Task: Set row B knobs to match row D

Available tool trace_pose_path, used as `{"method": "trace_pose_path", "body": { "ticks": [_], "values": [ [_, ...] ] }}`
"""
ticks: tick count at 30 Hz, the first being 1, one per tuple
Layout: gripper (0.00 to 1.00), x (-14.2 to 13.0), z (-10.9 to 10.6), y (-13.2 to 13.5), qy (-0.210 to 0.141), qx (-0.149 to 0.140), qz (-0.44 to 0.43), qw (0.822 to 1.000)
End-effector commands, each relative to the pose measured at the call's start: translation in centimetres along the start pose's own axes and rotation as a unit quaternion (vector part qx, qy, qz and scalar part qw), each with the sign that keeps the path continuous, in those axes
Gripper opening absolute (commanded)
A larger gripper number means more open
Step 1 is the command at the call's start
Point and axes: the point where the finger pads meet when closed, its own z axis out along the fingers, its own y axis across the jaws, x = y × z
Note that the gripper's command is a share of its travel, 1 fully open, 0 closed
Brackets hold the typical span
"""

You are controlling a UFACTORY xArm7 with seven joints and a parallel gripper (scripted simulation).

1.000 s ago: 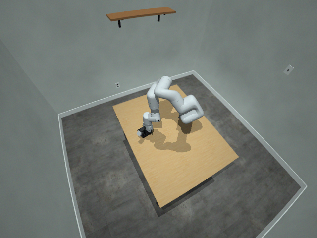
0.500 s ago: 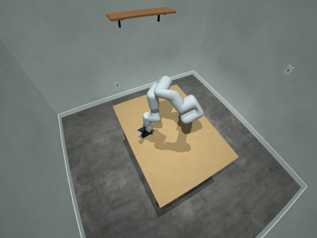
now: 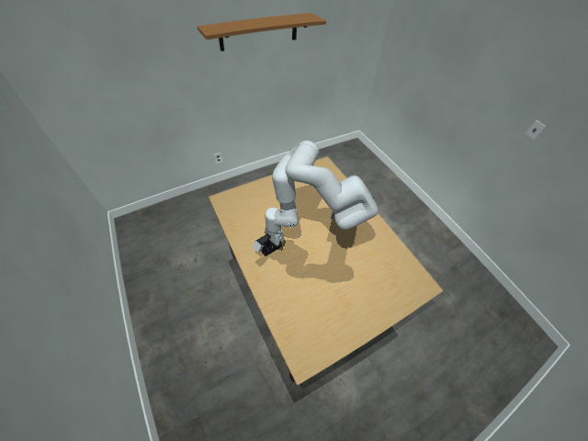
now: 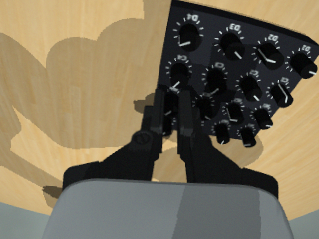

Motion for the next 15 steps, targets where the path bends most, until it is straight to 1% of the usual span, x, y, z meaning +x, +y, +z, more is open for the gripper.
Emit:
{"method": "trace_pose_path", "body": {
  "ticks": [1,3,5,11,15],
  "values": [
    [0.08,0.02,-0.05,0.10,0.000,-0.001,0.056,0.998],
    [0.08,0.02,-0.05,0.10,0.000,-0.001,0.082,0.997],
    [0.08,0.02,-0.05,0.10,0.000,-0.001,0.082,0.997],
    [0.08,0.02,-0.05,0.10,0.000,-0.001,0.154,0.988],
    [0.08,0.02,-0.06,0.10,0.000,-0.001,0.183,0.983]
  ]
}}
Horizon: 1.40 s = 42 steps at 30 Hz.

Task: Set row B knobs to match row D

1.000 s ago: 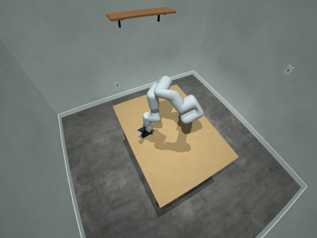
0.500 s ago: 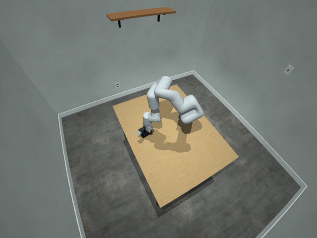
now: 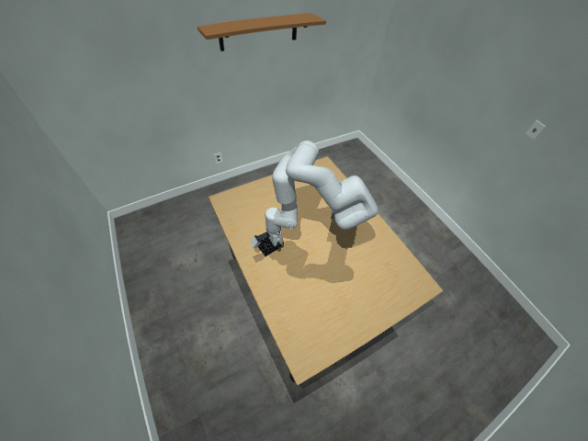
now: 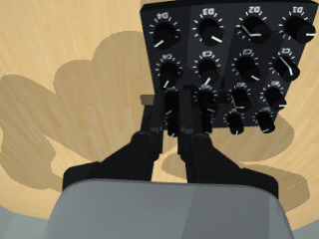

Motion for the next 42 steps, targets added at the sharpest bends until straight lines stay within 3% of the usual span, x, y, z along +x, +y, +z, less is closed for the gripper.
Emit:
{"method": "trace_pose_path", "body": {
  "ticks": [1,17,18,42],
  "values": [
    [0.08,0.06,-0.05,0.10,0.000,-0.003,0.046,0.999],
    [0.08,0.06,-0.05,0.10,0.000,-0.003,0.053,0.999],
    [0.19,0.06,-0.05,0.10,0.000,-0.003,0.053,0.999],
    [0.19,0.06,-0.11,0.10,0.000,-0.003,0.053,0.999]
  ]
}}
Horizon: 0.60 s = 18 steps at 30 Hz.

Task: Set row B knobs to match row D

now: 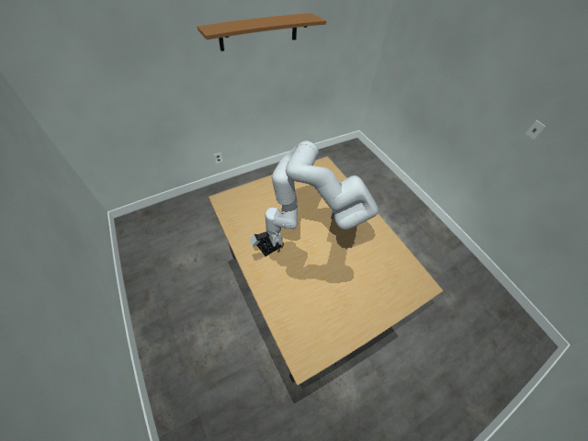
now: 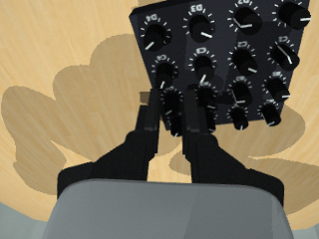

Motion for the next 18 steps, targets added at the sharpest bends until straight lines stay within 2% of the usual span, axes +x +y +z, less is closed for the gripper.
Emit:
{"method": "trace_pose_path", "body": {
  "ticks": [1,14,18],
  "values": [
    [0.19,0.1,-0.2,0.1,0.001,-0.001,0.000,1.000],
    [0.19,0.1,-3.1,0.1,0.001,-0.001,0.000,1.000],
    [0.19,0.1,-3.4,0.1,0.001,-0.001,0.000,1.000]
  ]
}}
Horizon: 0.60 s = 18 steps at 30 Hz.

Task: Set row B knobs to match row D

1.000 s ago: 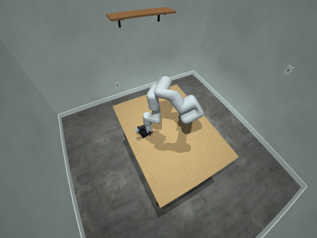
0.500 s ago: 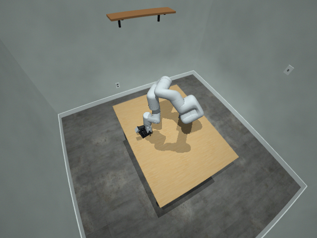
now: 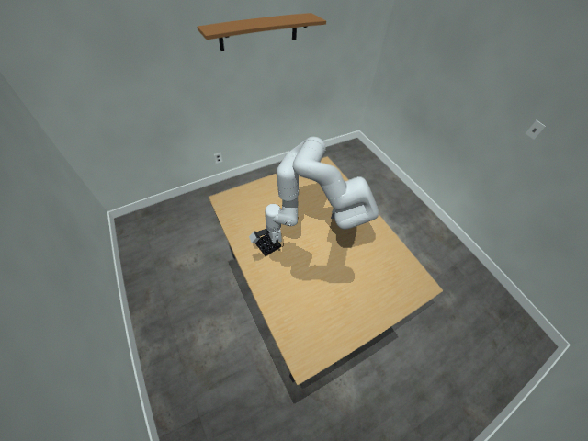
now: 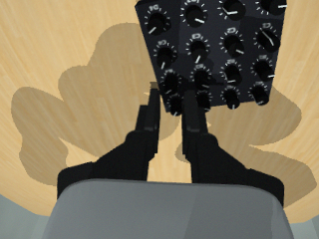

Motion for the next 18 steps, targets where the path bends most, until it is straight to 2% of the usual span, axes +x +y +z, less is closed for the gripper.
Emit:
{"method": "trace_pose_path", "body": {
  "ticks": [1,16,17,18],
  "values": [
    [0.19,0.06,-0.93,0.02,0.000,0.000,0.000,1.000],
    [0.19,0.06,-1.06,0.02,0.000,0.000,0.000,1.000],
    [1.00,0.06,-1.06,0.02,0.000,0.000,0.000,1.000],
    [1.00,0.06,-1.09,0.02,0.000,0.000,0.000,1.000]
  ]
}}
